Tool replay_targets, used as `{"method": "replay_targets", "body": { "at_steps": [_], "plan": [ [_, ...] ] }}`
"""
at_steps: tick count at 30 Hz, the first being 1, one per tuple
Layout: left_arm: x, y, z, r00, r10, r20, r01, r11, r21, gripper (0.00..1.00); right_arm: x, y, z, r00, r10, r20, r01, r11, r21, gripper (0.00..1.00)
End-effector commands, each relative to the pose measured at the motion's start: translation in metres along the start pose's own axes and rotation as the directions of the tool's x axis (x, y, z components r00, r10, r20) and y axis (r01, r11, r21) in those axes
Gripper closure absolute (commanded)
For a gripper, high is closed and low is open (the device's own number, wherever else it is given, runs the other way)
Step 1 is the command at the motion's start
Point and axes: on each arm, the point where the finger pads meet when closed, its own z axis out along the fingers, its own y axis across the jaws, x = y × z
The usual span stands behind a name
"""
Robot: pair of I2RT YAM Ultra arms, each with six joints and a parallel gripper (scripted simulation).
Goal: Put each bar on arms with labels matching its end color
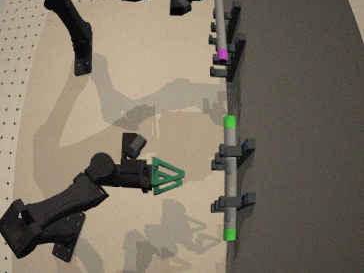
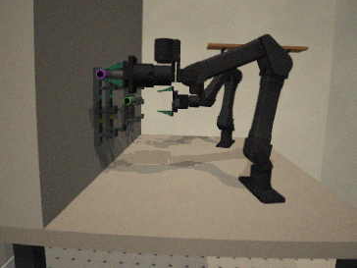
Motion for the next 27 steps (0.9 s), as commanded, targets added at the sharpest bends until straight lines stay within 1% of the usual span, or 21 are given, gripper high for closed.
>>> {"method": "replay_targets", "body": {
  "at_steps": [1,27],
  "plan": [
    [0.0018,0.0116,-0.0001,1.000,-0.026,0.001,0.026,0.998,-0.053,1.00,0.0051,-0.0083,-0.0013,1.000,0.029,-0.002,-0.029,0.999,0.019,0.00],
    [0.0016,0.0026,0.0002,1.000,-0.026,0.002,0.026,0.998,-0.049,1.00,0.0051,-0.0083,-0.0013,1.000,0.029,-0.002,-0.029,0.999,0.019,0.00]
  ]
}}
